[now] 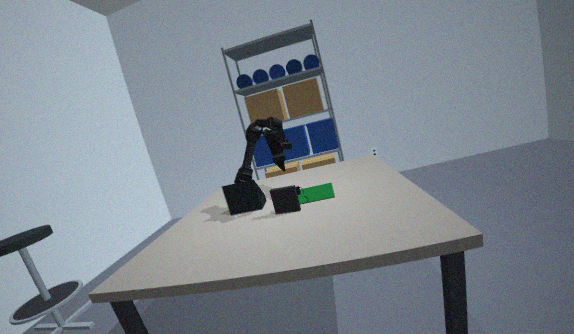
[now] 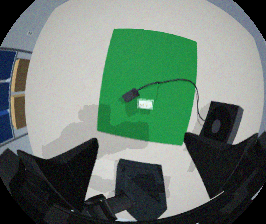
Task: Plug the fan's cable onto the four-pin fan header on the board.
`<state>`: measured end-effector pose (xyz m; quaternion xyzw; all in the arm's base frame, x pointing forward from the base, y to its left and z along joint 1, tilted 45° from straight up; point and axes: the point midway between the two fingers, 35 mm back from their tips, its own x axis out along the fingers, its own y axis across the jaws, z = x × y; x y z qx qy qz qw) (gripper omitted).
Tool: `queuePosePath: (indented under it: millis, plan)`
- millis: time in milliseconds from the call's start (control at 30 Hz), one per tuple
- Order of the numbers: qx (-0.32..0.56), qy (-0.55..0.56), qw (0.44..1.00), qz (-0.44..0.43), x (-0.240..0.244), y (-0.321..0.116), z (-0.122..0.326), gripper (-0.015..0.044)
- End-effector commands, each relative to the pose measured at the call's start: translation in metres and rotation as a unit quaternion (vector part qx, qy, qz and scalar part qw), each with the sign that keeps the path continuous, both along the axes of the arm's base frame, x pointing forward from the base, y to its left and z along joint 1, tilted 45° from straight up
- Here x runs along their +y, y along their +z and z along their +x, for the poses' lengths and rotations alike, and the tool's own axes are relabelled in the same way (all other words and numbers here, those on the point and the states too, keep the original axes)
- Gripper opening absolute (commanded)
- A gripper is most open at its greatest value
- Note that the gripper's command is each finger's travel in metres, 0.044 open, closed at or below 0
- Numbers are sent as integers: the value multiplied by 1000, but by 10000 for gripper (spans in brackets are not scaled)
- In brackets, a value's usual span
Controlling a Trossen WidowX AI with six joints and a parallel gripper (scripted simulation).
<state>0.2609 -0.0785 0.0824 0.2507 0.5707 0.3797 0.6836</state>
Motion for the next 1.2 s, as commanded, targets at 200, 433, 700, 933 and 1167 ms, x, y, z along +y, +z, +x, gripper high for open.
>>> queuePosePath:
  millis: [200,433,700,933,1167]
  plan:
    - [-459,412,784,-65,25,21,25,440]
    - [-558,506,654,-65,34,27,29,440]
    - [-641,582,497,-57,41,31,32,440]
    - [-642,583,495,-57,41,31,32,440]
    - [-642,583,495,-57,41,31,32,440]
